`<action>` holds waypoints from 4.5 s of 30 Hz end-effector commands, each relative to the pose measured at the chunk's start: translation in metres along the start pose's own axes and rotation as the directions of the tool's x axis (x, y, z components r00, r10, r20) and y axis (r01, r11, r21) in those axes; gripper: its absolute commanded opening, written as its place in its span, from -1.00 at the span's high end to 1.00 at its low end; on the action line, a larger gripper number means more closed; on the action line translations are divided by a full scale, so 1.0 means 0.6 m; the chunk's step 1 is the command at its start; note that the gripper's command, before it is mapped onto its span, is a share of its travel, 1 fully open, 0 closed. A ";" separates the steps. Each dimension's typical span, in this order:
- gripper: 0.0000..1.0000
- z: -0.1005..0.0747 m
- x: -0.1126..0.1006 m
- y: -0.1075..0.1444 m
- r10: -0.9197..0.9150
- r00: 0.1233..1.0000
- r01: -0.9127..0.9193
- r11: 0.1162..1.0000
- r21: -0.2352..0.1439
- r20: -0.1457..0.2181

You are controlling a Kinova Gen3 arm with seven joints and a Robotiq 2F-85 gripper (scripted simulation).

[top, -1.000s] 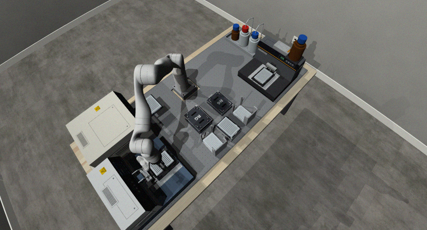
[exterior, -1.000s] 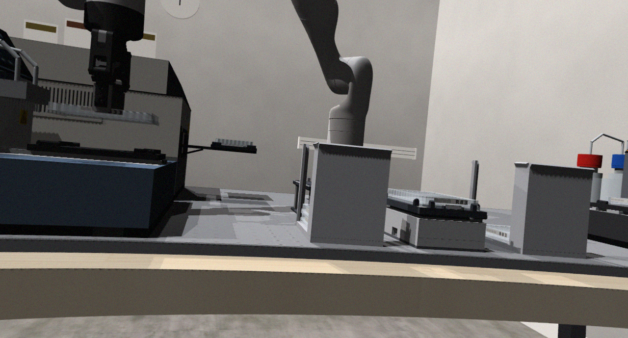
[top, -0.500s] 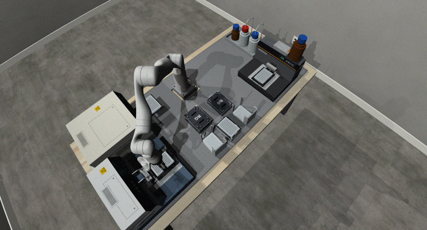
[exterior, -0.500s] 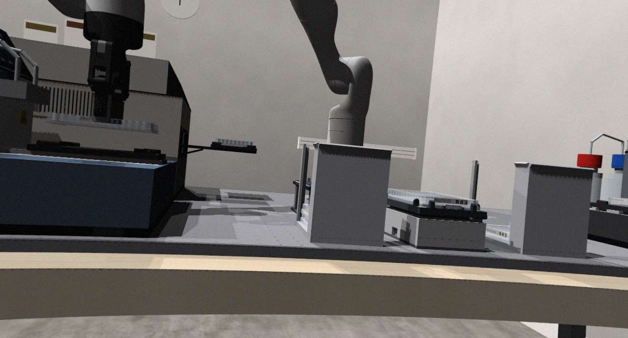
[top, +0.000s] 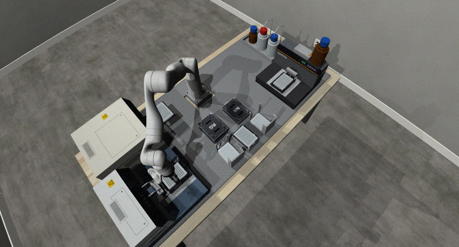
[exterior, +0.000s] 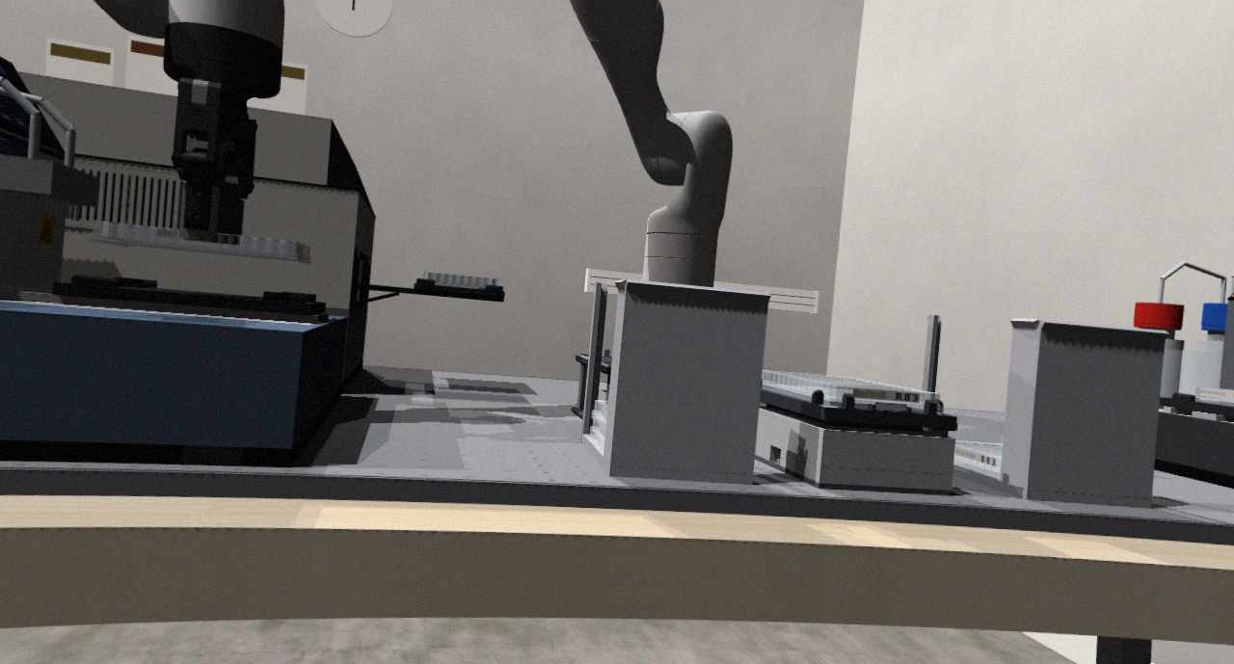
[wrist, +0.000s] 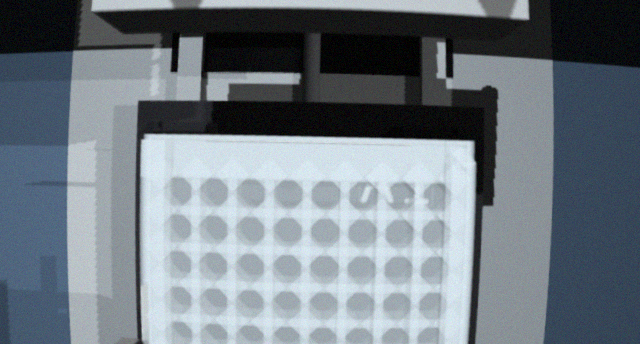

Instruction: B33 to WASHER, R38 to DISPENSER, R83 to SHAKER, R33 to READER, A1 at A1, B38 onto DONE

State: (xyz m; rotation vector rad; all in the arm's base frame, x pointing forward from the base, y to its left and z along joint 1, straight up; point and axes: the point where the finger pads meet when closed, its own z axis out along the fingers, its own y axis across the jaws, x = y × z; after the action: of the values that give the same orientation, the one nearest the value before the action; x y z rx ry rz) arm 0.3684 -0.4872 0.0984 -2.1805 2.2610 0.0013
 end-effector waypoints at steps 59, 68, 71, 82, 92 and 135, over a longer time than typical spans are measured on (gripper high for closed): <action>-0.88 0.030 0.001 -0.001 0.000 1.000 0.000 1.000 0.002 -0.002; -0.88 0.035 0.001 -0.001 0.000 1.000 0.000 1.000 0.002 -0.002; -0.88 0.037 0.001 -0.001 0.000 1.000 0.000 1.000 0.002 -0.002; -0.88 0.042 0.001 -0.001 0.000 1.000 0.000 1.000 0.002 -0.002; -0.88 0.045 0.001 -0.001 0.000 1.000 0.000 1.000 0.002 -0.002; -1.00 0.010 0.001 -0.001 0.000 1.000 0.000 1.000 0.002 -0.002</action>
State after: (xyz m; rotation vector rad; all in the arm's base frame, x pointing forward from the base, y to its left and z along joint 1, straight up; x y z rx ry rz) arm 0.3684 -0.4872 0.0876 -2.1804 2.2611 0.0011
